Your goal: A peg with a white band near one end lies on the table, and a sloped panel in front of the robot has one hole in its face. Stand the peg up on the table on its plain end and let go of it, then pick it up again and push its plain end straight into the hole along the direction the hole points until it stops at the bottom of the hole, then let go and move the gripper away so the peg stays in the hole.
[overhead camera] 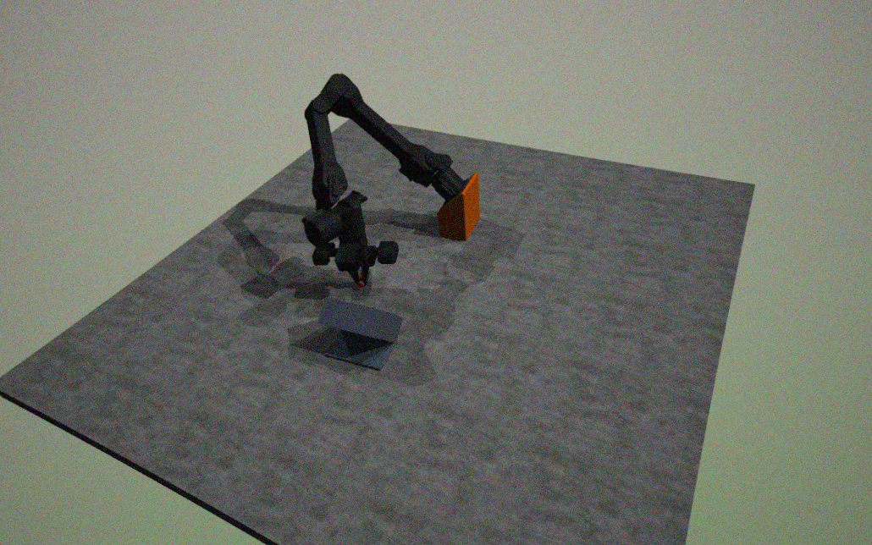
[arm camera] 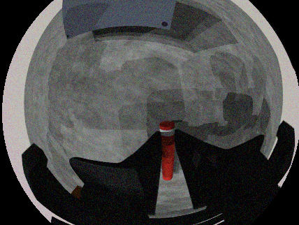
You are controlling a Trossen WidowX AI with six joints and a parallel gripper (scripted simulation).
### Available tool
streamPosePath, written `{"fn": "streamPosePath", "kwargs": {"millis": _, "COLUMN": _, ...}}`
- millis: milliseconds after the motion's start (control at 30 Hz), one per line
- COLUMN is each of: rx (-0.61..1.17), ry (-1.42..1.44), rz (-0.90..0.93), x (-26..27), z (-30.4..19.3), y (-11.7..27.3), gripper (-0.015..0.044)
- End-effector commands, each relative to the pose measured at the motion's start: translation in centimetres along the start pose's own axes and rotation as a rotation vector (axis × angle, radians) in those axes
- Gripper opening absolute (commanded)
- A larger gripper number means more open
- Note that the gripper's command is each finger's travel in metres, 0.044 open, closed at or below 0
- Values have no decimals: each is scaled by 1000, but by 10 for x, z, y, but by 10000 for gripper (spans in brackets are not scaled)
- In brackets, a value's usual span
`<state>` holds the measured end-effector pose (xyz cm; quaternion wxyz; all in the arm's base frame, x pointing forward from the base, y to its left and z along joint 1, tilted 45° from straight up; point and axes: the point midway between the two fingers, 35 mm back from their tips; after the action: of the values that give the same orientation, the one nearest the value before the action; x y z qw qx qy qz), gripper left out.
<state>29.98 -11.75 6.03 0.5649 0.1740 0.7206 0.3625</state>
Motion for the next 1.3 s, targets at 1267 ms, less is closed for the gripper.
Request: {"fn": "streamPosePath", "kwargs": {"millis": 1267, "rx": -364, "ry": 10, "rz": 24, "x": 1, "z": -19, "y": 22, "gripper": 49}}
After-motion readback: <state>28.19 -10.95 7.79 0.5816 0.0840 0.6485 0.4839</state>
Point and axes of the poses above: the point midway between the two fingers, 35 mm back from their tips, its own y axis back along the fingers, its own x axis across the jaws, z = x × y, and after that the axes turned 3 degrees about -y, right-handed
